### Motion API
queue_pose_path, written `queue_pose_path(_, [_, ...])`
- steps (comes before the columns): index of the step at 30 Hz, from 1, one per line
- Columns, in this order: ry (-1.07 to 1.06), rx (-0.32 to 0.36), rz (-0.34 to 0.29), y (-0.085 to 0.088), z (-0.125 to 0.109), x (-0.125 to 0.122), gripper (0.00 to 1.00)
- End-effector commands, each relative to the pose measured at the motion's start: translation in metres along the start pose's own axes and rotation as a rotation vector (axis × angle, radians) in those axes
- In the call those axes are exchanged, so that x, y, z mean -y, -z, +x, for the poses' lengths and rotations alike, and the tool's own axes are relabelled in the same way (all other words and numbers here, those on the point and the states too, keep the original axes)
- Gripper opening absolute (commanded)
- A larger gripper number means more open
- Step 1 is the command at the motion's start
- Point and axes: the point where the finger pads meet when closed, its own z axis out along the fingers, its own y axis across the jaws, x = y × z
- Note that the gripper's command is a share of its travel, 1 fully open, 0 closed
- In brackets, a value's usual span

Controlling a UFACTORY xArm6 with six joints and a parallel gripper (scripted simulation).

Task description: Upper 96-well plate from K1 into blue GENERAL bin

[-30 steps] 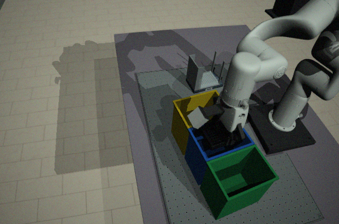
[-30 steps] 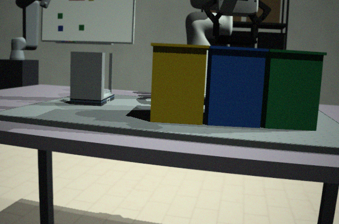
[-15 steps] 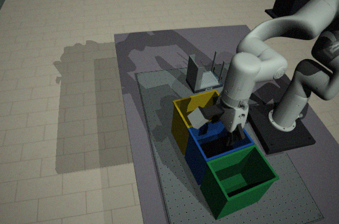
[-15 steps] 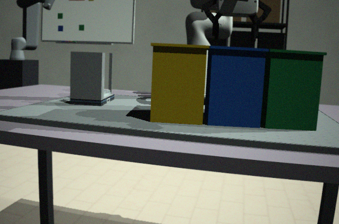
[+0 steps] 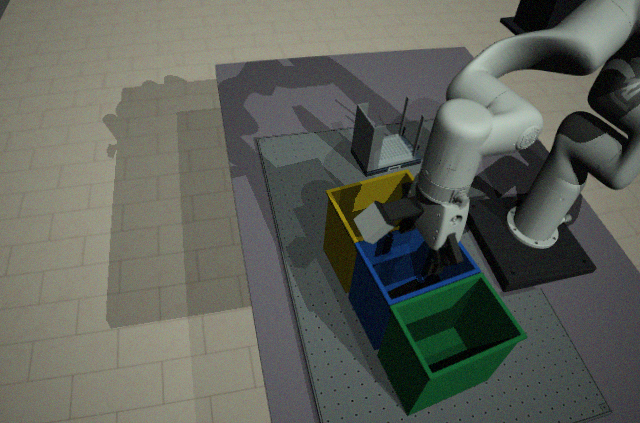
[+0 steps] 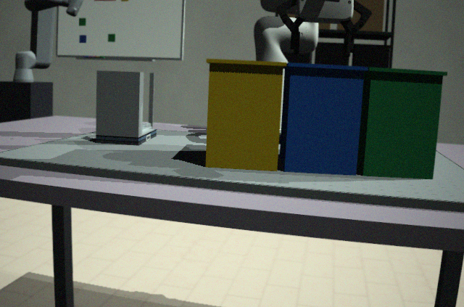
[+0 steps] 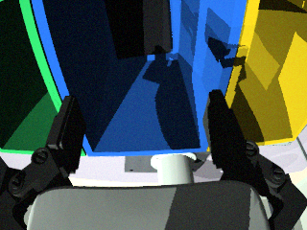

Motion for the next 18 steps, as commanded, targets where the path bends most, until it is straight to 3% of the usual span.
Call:
queue_pose_path(1, [0.000, -0.004, 0.001, 0.002, 0.001, 0.000, 1.00])
queue_pose_path(8, [0.000, -0.004, 0.001, 0.002, 0.001, 0.000, 1.00])
queue_pose_path(18, [0.000, -0.004, 0.001, 0.028, 0.001, 0.000, 1.00])
